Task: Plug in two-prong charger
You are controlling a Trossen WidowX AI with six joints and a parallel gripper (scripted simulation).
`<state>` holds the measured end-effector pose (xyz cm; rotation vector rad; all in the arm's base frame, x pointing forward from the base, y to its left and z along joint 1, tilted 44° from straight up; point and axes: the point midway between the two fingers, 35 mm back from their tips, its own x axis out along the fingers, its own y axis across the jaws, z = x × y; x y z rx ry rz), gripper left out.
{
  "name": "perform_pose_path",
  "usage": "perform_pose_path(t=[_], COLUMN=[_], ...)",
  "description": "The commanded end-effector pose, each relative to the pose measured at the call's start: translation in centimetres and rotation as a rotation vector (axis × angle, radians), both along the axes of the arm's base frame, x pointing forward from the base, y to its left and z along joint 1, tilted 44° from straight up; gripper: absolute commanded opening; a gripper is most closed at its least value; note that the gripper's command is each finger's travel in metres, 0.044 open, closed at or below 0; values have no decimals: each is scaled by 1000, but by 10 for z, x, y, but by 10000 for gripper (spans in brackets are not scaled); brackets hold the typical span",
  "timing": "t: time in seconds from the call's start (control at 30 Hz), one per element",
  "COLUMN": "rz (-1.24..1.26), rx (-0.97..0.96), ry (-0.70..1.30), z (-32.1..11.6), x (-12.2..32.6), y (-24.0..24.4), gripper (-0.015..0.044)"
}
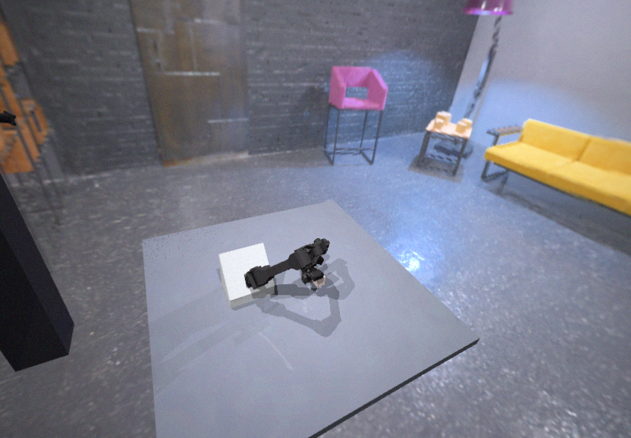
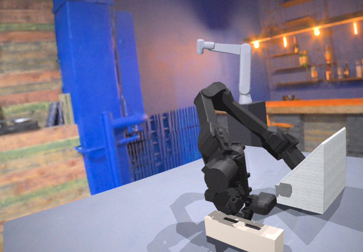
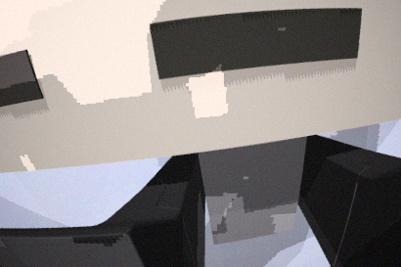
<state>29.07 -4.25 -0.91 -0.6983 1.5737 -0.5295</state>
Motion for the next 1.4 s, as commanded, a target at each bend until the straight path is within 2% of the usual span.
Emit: perform_pose_path(t=[0.0,1.37], rz=[1,1], rx=[3,4], ry=[-32,-32], z=[0,3], x=[7,3], y=[0,2], gripper=[0,0])
